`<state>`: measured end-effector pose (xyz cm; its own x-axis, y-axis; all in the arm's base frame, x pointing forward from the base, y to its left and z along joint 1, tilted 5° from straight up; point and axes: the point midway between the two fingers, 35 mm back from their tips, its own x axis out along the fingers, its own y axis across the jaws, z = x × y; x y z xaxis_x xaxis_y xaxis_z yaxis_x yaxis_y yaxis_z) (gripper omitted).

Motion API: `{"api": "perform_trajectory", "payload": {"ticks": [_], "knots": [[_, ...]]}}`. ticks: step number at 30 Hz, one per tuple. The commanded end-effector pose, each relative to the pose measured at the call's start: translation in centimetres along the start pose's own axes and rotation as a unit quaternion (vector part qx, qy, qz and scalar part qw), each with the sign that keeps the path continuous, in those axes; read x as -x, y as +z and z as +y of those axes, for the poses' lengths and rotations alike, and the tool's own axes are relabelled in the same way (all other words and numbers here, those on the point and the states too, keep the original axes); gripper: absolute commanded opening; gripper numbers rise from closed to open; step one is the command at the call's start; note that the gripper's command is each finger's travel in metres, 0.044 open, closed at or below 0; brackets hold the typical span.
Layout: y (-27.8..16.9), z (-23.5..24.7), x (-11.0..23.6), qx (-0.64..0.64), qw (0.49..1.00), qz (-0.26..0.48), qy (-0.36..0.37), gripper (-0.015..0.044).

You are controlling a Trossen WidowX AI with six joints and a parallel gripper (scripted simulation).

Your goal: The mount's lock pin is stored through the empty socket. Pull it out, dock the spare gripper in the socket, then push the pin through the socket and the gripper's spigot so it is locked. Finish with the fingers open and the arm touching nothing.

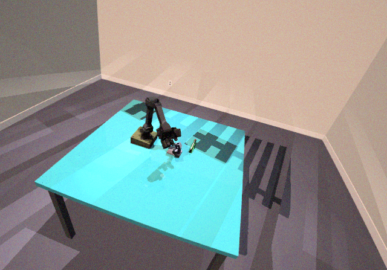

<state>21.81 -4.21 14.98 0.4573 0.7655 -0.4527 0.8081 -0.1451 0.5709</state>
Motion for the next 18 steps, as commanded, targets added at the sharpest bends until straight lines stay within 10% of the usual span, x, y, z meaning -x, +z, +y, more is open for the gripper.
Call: {"api": "perform_trajectory", "payload": {"ticks": [1,18], "knots": [[0.2,0.2,-0.2,-0.001,1.000,0.002,0.007,0.0000],[2.2,0.0,-1.4,-0.001,1.000,0.002,0.007,0.0000]]}}
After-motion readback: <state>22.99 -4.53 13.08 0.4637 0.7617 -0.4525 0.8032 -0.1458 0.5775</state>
